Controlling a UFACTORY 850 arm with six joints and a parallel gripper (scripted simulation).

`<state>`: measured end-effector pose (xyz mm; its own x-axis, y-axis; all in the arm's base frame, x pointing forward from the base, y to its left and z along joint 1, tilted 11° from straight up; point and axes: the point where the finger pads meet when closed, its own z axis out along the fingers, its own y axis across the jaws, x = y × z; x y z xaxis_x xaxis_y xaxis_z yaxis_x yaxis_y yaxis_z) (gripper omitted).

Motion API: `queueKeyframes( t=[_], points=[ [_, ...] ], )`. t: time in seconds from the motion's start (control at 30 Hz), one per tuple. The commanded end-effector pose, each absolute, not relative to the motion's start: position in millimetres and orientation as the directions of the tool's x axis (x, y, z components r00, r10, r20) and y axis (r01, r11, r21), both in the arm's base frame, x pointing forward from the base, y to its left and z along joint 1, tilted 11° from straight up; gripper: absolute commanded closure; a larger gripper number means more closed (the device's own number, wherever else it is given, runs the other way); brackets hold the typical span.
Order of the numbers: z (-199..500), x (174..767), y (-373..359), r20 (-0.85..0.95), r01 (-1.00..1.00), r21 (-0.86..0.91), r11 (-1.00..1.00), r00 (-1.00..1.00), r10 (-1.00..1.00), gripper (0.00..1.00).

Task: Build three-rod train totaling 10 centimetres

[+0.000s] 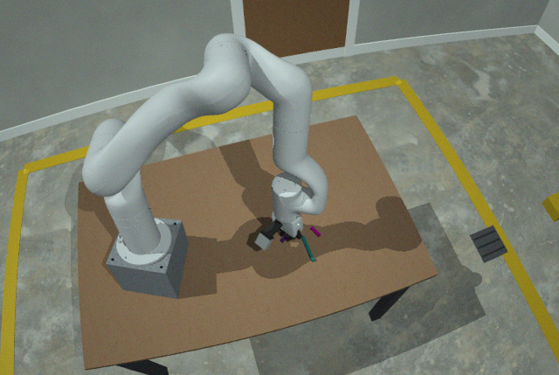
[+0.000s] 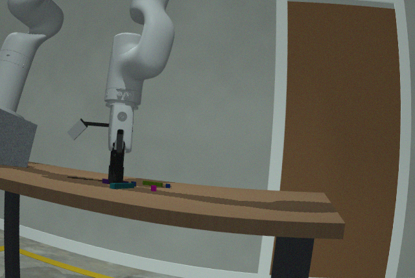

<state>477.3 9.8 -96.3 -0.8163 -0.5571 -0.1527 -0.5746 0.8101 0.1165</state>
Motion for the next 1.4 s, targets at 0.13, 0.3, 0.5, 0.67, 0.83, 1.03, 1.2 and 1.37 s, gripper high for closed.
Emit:
queueKeyframes(
  t=[0.13, 0.3, 0.5, 0.67, 0.83, 1.03, 1.2, 1.37],
  points=[
    [-95.8, 478.1, 9.7, -0.154, -0.575, 0.116, 0.81, -0.816, -0.557, 0.76],
    [-95.8, 478.1, 9.7, -0.154, -0.575, 0.116, 0.81, -0.816, -0.557, 0.76],
    [-95.8, 478.1, 9.7, -0.154, -0.575, 0.116, 0.81, -0.816, -0.557, 0.76],
    [-95.8, 478.1, 9.7, -0.154, -0.575, 0.116, 0.81, -0.816, -0.557, 0.96],
    [-95.8, 478.1, 9.7, -0.154, -0.575, 0.116, 0.81, -0.816, -0.557, 0.96],
    [-95.8, 478.1, 9.7, -0.154, -0.575, 0.116, 0.81, -0.816, -0.557, 0.96],
    [-95.8, 478.1, 9.7, -0.154, -0.575, 0.116, 0.81, -0.816, -0.557, 0.96],
    [-95.8, 478.1, 9.7, -0.154, -0.575, 0.116, 0.81, -0.816, -0.557, 0.96]
  ],
)
